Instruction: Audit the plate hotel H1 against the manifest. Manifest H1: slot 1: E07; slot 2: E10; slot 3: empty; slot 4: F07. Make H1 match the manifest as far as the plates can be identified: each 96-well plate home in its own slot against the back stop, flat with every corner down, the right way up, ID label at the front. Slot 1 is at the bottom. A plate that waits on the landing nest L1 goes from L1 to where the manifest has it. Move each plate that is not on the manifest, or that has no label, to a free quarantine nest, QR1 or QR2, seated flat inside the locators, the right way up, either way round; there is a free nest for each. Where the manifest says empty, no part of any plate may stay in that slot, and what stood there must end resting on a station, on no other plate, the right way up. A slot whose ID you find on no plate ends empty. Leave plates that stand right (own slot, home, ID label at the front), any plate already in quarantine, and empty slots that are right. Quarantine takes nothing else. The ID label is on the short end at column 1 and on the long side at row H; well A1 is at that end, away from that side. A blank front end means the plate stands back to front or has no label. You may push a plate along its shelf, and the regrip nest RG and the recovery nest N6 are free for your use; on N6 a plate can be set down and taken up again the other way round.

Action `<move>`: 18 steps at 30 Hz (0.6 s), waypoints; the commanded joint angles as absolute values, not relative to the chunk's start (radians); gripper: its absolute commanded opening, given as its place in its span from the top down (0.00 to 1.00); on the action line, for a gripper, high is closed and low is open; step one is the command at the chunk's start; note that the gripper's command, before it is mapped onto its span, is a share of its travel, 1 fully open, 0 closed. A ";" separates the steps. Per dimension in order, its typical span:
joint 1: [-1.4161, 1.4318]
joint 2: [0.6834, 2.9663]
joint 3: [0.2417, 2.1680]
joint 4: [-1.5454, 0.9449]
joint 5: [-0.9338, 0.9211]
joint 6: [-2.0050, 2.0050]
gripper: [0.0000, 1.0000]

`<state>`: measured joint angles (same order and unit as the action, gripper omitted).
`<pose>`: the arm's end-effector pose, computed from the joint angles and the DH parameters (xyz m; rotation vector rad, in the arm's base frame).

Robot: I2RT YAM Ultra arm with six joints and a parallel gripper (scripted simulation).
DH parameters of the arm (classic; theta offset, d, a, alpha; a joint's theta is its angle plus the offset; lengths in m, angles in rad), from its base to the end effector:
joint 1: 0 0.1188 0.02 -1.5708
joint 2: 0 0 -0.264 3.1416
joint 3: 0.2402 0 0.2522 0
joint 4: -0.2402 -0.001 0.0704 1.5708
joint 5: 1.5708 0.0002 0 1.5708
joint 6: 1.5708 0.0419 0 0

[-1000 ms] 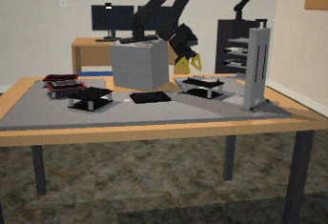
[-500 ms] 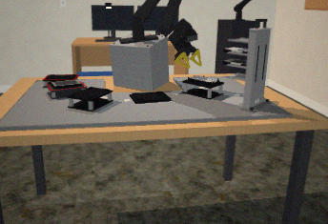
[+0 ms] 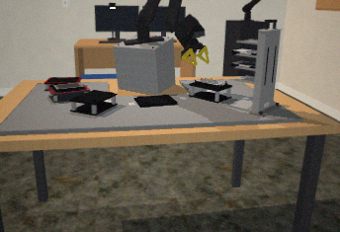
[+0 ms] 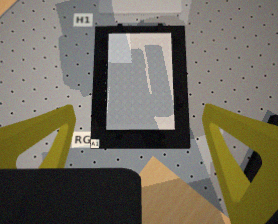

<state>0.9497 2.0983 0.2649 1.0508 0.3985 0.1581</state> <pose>0.1430 0.1736 0.0178 -0.7001 2.1704 0.1068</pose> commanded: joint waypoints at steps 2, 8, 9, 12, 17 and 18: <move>0.969 1.996 0.246 0.946 0.415 0.176 0.00; 0.979 1.912 0.251 0.861 0.421 0.184 0.00; 0.981 1.892 0.263 0.840 0.423 0.186 0.00; 0.988 1.830 0.281 0.774 0.428 0.191 0.00; 0.999 1.731 0.294 0.664 0.436 0.200 0.00; 1.002 1.712 0.297 0.642 0.437 0.202 0.00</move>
